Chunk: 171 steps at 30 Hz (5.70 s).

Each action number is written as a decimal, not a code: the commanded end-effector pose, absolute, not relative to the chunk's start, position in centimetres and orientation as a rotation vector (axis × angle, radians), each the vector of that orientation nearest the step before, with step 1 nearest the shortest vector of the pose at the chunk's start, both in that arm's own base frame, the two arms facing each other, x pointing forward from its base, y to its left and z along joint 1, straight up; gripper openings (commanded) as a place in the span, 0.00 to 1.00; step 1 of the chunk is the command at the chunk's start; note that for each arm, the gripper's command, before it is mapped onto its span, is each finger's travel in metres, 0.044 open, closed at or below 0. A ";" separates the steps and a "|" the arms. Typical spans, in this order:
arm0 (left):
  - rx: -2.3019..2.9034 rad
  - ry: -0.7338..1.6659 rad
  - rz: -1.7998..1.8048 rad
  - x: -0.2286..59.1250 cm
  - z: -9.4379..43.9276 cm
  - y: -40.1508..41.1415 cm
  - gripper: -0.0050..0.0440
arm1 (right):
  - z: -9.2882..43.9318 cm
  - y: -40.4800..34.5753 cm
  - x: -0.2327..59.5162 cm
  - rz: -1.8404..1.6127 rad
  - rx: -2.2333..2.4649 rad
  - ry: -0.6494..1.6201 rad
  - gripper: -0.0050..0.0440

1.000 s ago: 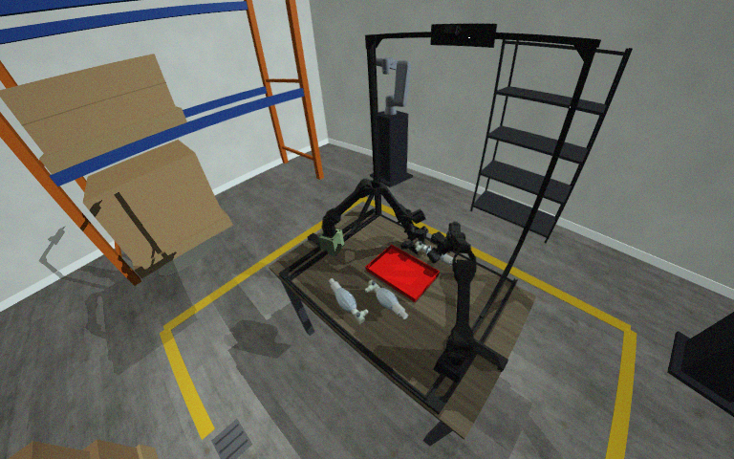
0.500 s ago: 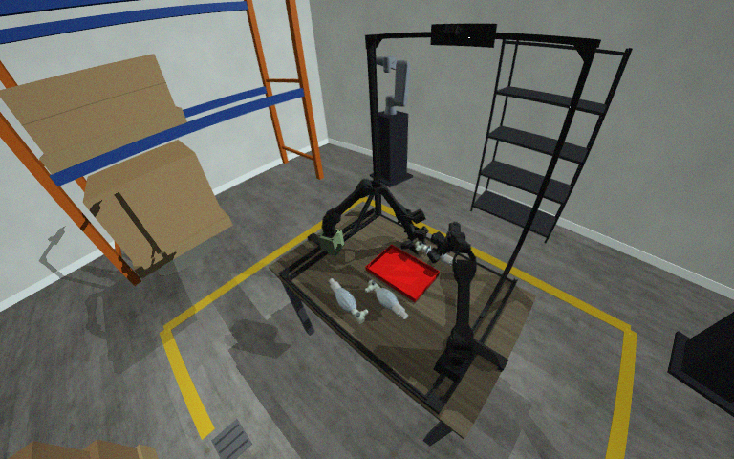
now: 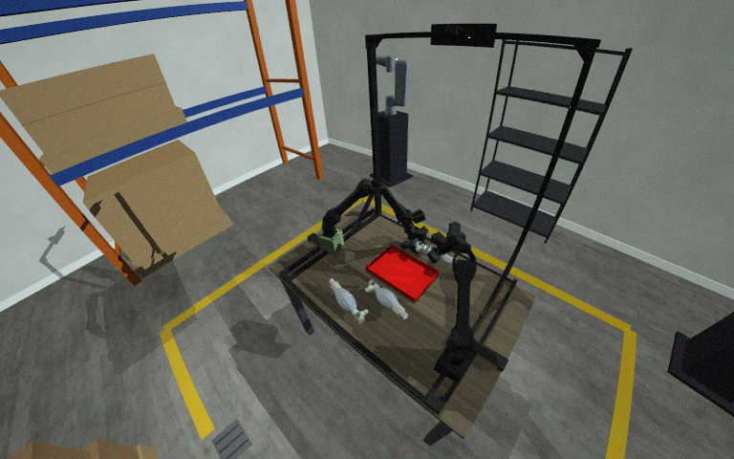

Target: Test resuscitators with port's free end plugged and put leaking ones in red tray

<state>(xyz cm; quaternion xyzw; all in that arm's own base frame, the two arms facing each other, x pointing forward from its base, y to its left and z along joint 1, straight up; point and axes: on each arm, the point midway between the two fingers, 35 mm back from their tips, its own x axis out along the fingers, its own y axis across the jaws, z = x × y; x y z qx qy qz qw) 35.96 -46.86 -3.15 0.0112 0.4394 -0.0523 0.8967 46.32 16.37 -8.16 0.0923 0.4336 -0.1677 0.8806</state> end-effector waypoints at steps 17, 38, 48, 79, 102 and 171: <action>0.026 0.915 -0.107 36.0 -3.2 -46.8 0.10 | -8.2 16.4 46.3 -0.350 0.190 0.903 1.00; 0.025 0.917 -0.108 35.9 -3.2 -46.8 0.10 | 0.8 16.4 46.3 -0.350 0.191 0.902 1.00; 0.028 0.920 -0.108 35.9 -3.3 -46.7 0.10 | 7.2 15.3 44.2 -0.317 0.250 0.818 1.00; 0.030 0.924 -0.108 35.8 -3.3 -46.7 0.10 | 21.2 7.5 28.2 -0.174 0.497 0.485 1.00; 0.030 0.926 -0.107 35.8 -3.4 -46.7 0.10 | 12.0 21.2 28.1 -0.320 0.249 0.877 1.00; -0.037 0.879 -0.147 31.8 15.8 -40.2 1.00 | 10.6 23.0 27.5 -0.341 0.201 0.896 1.00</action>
